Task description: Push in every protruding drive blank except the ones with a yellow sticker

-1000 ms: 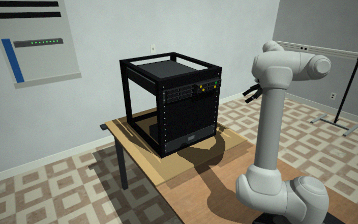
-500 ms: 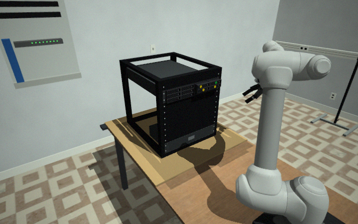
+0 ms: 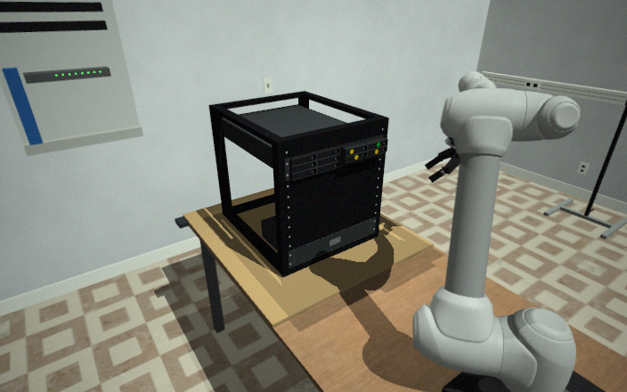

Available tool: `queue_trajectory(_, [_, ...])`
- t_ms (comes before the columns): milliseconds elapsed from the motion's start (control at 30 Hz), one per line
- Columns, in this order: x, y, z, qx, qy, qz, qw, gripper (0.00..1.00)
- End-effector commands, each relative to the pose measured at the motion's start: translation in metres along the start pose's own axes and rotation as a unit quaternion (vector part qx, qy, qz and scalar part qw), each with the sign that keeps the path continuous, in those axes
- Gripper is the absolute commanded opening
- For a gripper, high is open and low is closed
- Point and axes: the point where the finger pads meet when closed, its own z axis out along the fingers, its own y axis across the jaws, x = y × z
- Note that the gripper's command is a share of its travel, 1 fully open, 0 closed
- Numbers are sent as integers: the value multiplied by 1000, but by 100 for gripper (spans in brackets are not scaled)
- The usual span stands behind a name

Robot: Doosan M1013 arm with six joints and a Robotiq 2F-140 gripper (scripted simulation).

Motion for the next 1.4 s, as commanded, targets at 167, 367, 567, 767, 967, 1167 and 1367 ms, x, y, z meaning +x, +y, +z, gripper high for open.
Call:
queue_trajectory(167, [-9,-1,4,-15,-24,7,1000,100])
queue_trajectory(367, [-24,-3,8,-38,-61,15,997,100])
queue_trajectory(567, [-40,-5,11,-67,-102,21,992,100])
queue_trajectory(767, [-59,-7,9,-105,-149,24,983,100])
queue_trajectory(967, [-81,-9,0,-163,-208,16,964,100])
queue_trajectory(1167, [-91,-11,-11,-208,-245,3,947,100])
queue_trajectory(1367, [-95,-13,-33,-281,-289,-33,915,100])
